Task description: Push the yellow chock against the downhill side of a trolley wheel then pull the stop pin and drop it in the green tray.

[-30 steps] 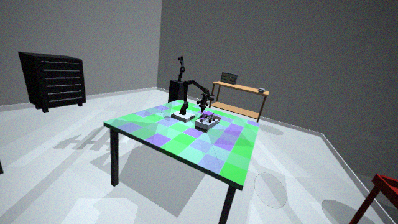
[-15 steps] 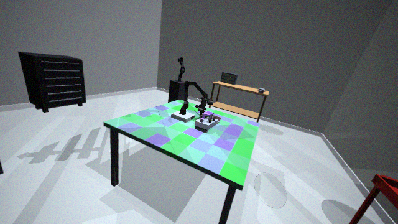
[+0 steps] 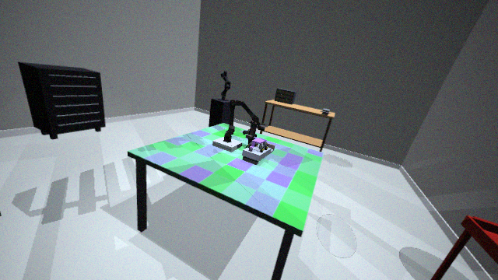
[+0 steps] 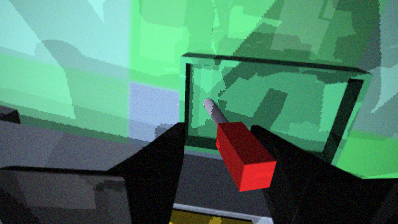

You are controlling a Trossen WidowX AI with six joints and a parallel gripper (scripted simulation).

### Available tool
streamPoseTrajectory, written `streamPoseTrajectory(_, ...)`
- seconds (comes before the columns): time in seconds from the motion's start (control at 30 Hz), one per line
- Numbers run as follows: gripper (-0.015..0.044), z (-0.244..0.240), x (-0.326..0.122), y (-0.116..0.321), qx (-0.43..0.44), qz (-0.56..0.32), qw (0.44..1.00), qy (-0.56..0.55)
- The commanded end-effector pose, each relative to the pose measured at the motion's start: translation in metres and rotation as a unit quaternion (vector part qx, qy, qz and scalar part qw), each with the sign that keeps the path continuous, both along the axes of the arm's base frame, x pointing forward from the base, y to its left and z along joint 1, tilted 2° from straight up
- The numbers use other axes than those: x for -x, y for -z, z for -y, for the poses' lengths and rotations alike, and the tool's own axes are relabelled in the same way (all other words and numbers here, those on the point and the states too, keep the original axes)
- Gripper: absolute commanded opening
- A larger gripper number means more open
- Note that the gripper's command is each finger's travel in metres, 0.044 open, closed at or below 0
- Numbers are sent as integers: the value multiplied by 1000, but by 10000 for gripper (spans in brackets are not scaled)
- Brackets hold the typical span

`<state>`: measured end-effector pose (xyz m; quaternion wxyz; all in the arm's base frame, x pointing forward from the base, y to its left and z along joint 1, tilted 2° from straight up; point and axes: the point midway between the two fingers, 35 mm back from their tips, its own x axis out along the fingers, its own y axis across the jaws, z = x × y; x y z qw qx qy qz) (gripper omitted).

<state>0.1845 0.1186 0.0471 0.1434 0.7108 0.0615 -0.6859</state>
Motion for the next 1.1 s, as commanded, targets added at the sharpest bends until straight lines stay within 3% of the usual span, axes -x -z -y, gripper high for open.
streamPoseTrajectory(0.0,190,-2,0,1,1,3,1000,1)
streamPoseTrajectory(1.07,190,-21,7,10,0,2,1000,1)
